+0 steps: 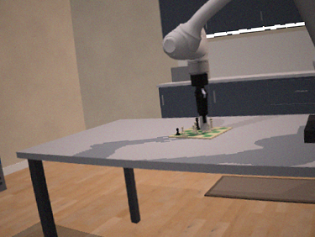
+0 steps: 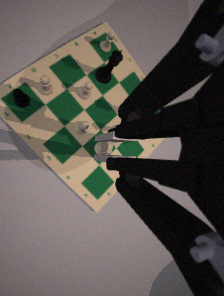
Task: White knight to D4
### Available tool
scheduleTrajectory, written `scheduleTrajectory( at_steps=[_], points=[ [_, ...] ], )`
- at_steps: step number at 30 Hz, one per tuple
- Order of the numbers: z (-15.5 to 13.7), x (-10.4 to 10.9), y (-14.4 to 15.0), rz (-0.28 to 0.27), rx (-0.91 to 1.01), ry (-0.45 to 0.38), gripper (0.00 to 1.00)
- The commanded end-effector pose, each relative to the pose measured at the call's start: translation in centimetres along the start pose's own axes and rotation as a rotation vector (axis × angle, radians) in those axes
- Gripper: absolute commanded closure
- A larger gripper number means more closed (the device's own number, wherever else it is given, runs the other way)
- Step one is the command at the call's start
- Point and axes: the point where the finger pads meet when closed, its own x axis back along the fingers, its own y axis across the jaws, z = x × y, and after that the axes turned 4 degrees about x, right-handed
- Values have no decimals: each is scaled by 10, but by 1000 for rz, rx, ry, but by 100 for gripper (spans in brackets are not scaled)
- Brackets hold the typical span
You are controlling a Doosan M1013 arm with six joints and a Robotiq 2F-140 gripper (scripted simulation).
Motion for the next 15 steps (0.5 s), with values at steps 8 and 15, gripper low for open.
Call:
scheduleTrajectory(
  at_steps=[8,15],
  points=[
    [0,0,0,0,0,0,100],
    [0,-2,0,0,0,0,100]
  ],
)
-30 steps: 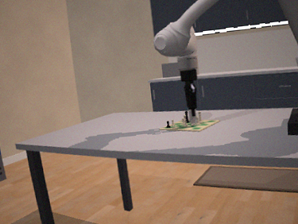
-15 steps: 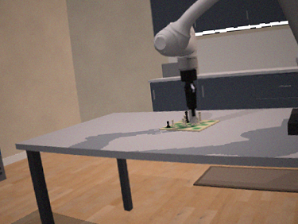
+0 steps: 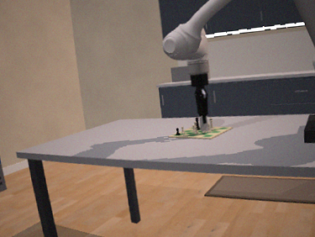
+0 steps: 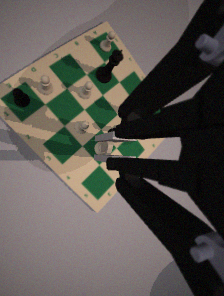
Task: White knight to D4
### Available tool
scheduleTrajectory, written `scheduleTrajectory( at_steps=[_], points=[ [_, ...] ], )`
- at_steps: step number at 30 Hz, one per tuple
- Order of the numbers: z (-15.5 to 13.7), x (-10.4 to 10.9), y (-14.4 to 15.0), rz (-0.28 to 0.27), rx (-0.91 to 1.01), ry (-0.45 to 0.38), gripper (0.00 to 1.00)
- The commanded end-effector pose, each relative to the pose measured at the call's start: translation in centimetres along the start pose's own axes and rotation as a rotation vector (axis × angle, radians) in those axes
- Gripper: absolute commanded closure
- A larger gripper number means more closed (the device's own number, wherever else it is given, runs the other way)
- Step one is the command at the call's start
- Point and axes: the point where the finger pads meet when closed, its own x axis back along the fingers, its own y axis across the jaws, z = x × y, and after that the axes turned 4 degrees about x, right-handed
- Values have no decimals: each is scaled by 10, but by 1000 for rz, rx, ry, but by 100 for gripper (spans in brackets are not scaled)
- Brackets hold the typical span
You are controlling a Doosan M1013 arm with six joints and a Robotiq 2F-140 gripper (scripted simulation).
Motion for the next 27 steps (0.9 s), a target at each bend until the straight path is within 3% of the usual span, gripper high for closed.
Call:
scheduleTrajectory(
  at_steps=[1,27],
  points=[
    [0,-1,0,0,0,0,100],
    [0,-3,0,0,0,0,100]
  ],
)
